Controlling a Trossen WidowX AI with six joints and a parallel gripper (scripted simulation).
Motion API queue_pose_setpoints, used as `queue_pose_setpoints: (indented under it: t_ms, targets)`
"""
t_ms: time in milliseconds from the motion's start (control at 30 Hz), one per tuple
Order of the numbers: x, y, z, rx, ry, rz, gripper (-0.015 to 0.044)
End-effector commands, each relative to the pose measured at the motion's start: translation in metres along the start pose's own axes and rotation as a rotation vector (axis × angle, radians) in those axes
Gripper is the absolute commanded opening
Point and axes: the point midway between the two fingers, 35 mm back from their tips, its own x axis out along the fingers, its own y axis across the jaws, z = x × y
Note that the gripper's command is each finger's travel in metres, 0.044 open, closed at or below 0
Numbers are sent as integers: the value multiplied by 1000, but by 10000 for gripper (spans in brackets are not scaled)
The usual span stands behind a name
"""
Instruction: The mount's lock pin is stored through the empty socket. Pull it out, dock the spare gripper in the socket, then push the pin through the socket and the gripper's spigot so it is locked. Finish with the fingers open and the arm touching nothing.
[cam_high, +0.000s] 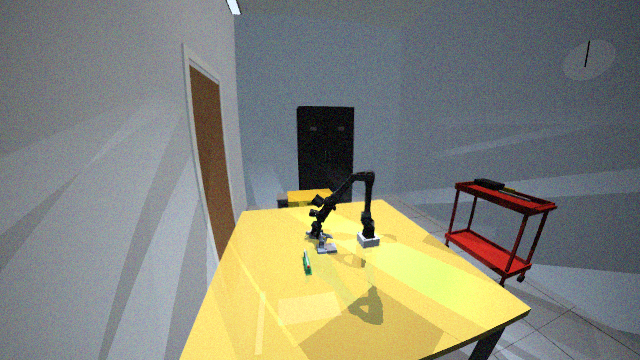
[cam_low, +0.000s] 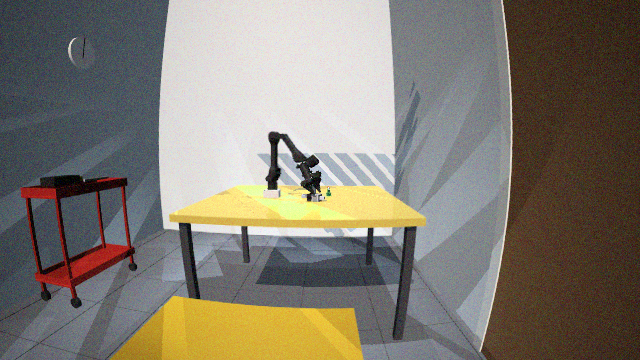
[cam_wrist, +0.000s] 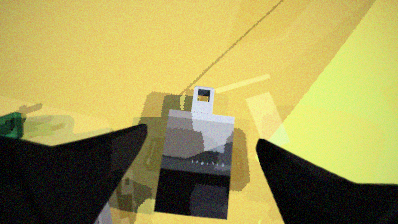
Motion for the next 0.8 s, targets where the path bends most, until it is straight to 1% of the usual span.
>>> queue_pose_setpoints:
  t_ms: [0, 767]
  targets:
    - [7, 1, -5, -5, 4, 5, 440]
    - [35, 2, -25, -5, 4, 5, 440]
